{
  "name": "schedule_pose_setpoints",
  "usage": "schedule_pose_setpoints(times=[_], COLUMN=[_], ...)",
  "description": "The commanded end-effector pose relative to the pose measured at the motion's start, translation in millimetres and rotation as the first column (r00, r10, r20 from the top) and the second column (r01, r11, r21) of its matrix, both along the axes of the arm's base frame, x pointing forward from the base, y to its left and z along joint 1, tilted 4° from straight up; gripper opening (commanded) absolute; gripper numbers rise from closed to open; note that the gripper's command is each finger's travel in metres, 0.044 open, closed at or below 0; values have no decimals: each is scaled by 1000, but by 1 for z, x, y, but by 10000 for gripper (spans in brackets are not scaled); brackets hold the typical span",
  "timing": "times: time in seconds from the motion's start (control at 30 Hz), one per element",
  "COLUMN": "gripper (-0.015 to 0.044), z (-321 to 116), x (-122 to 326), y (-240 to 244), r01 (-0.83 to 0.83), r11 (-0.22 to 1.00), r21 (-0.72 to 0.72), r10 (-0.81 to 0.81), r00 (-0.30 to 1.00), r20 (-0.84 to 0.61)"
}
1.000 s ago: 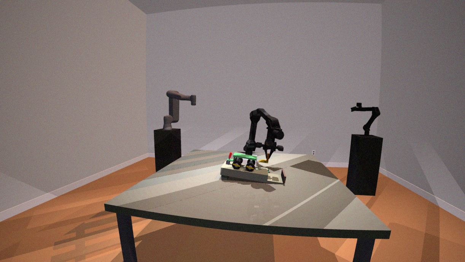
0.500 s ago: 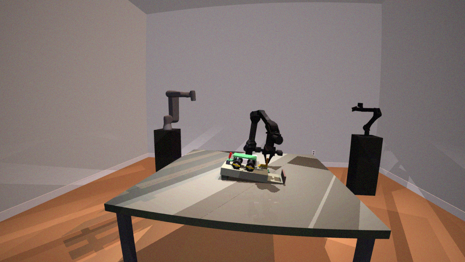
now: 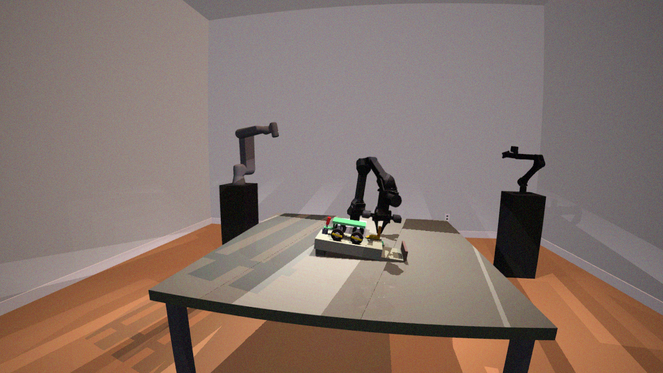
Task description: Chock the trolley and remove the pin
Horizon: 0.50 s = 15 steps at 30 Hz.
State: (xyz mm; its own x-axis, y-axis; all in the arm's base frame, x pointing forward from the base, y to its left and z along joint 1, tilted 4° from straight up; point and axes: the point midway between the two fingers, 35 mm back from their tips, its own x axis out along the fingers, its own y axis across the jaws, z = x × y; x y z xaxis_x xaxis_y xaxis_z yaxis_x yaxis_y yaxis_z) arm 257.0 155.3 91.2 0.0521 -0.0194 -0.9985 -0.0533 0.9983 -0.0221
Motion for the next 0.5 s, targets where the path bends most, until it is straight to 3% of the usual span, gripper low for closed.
schedule_pose_setpoints(times=[0.0, 0.47], gripper=[0, 0], z=[0, 2], x=[0, 2], y=[-5, -15], r01=[-2, -2], r11=[1000, 1000], r21=[-5, -6], r10=[2, 2], r00=[1000, 1000], r20=[0, 0])
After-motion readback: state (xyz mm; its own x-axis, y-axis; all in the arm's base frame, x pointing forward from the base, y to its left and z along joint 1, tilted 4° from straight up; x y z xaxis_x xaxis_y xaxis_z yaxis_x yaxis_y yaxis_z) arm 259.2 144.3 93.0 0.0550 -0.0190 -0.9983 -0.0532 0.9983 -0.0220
